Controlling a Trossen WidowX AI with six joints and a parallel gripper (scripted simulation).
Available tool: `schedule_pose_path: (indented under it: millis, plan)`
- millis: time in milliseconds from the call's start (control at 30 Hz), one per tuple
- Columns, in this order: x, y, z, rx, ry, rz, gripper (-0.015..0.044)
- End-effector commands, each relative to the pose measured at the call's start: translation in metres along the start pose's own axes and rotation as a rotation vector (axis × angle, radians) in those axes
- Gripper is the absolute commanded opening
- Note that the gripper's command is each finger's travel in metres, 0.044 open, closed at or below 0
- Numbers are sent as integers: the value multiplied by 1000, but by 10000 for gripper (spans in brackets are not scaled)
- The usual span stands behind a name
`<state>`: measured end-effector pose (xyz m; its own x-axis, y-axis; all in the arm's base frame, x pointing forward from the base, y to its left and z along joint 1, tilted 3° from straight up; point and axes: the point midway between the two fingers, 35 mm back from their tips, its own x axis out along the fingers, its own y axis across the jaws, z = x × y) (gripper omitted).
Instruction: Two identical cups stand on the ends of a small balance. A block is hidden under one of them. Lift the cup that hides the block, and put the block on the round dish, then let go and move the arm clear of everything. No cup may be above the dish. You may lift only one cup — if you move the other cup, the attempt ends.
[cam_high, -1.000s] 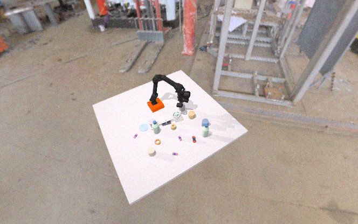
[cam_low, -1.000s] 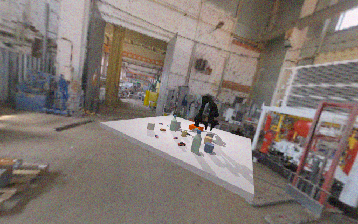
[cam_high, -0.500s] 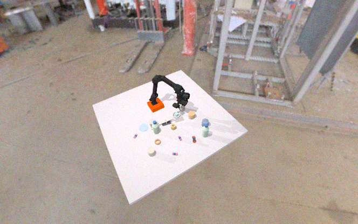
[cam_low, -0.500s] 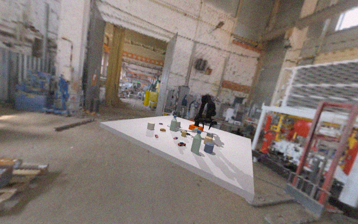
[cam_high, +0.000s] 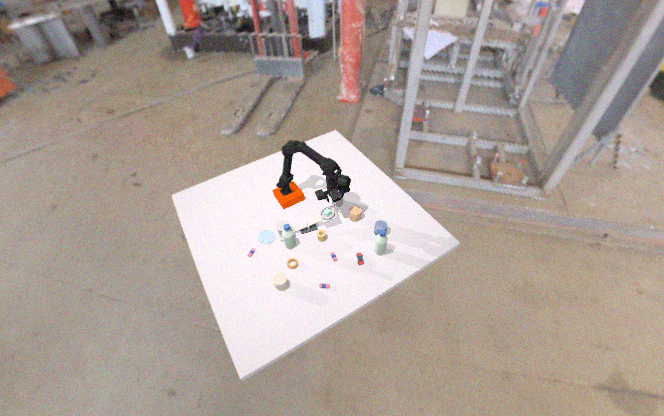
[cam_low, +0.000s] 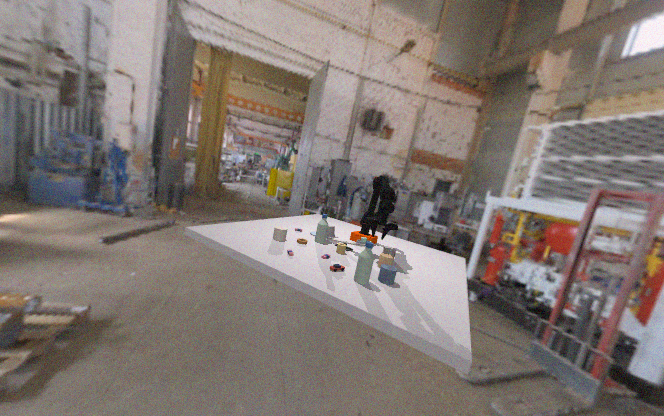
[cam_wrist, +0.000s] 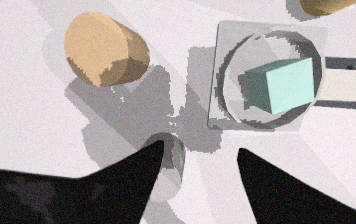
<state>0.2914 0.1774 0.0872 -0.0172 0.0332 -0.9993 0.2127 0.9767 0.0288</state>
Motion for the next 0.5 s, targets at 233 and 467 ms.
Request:
schedule_pose_path:
  millis: [233,467]
  plan:
    - [-7,-15,17,386,-5,-14,260]
    - [-11,-25,27,629,-7,-21,260]
